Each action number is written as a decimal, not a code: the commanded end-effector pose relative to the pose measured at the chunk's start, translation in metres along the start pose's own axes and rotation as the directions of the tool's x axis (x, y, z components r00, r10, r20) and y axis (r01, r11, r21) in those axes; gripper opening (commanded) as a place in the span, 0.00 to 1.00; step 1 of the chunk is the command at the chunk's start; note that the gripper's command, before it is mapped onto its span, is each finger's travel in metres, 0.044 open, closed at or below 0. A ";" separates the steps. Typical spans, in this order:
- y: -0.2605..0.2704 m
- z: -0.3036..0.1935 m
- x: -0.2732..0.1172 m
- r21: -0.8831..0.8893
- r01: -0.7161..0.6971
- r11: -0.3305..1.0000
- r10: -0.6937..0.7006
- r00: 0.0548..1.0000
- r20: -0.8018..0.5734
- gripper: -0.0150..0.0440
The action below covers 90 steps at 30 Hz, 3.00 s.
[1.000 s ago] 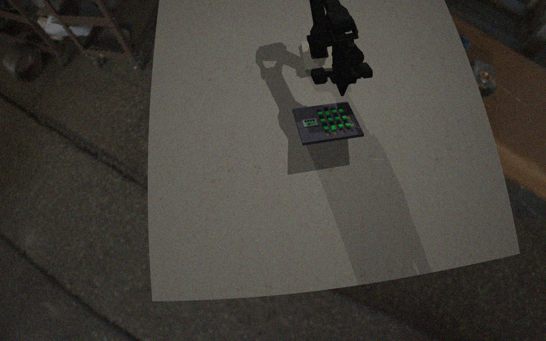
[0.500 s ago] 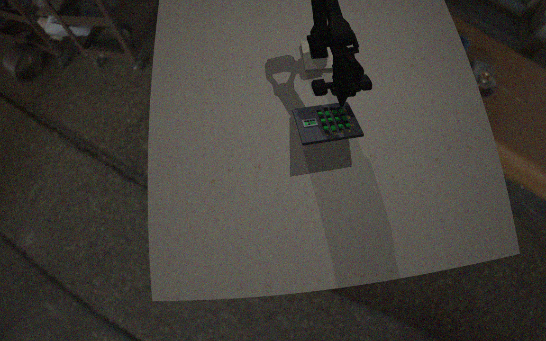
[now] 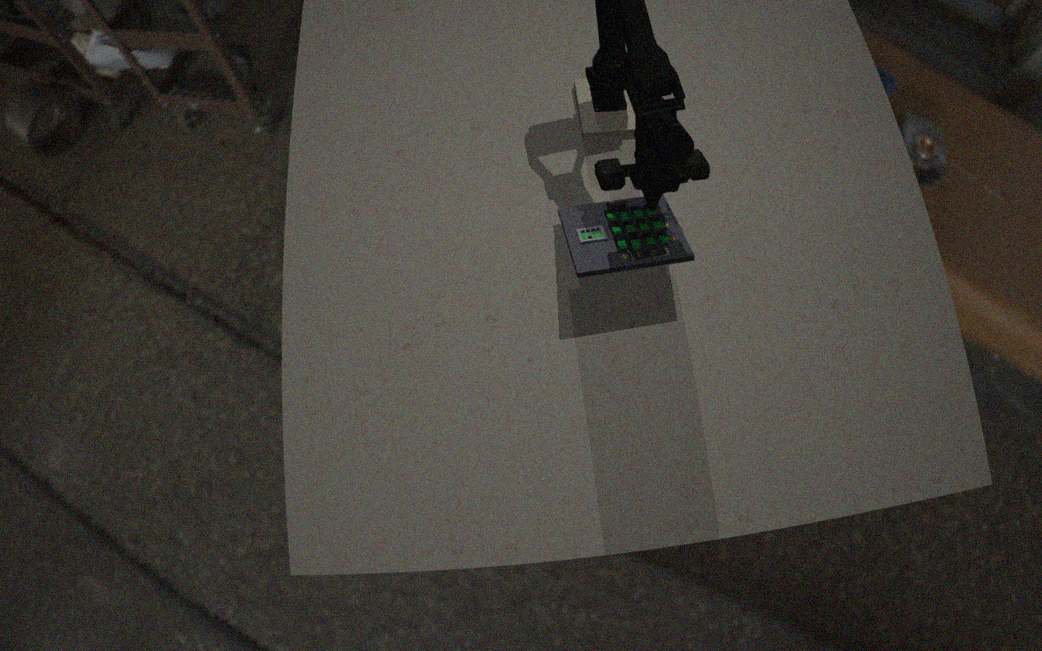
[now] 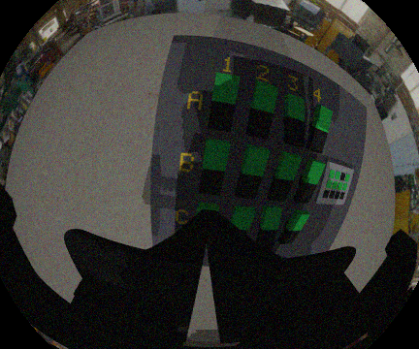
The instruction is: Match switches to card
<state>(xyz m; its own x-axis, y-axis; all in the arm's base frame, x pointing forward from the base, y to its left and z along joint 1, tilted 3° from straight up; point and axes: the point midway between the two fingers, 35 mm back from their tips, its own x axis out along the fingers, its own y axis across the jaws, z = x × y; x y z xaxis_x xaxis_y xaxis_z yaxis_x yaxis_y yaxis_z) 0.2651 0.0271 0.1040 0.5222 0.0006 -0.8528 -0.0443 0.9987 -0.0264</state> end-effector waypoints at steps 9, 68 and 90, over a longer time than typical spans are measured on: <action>0.000 -0.003 0.002 -0.005 -0.003 1.000 0.003 1.000 -0.006 0.25; 0.000 -0.002 0.008 -0.005 -0.003 1.000 0.003 1.000 -0.006 0.25; -0.024 -0.005 -0.057 -0.006 0.000 1.000 0.000 1.000 0.017 0.25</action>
<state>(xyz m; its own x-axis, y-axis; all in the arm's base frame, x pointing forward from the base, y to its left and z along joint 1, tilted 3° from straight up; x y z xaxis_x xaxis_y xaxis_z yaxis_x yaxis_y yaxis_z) 0.2333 0.0076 0.1500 0.5366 -0.0028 -0.8439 -0.0425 0.9986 -0.0303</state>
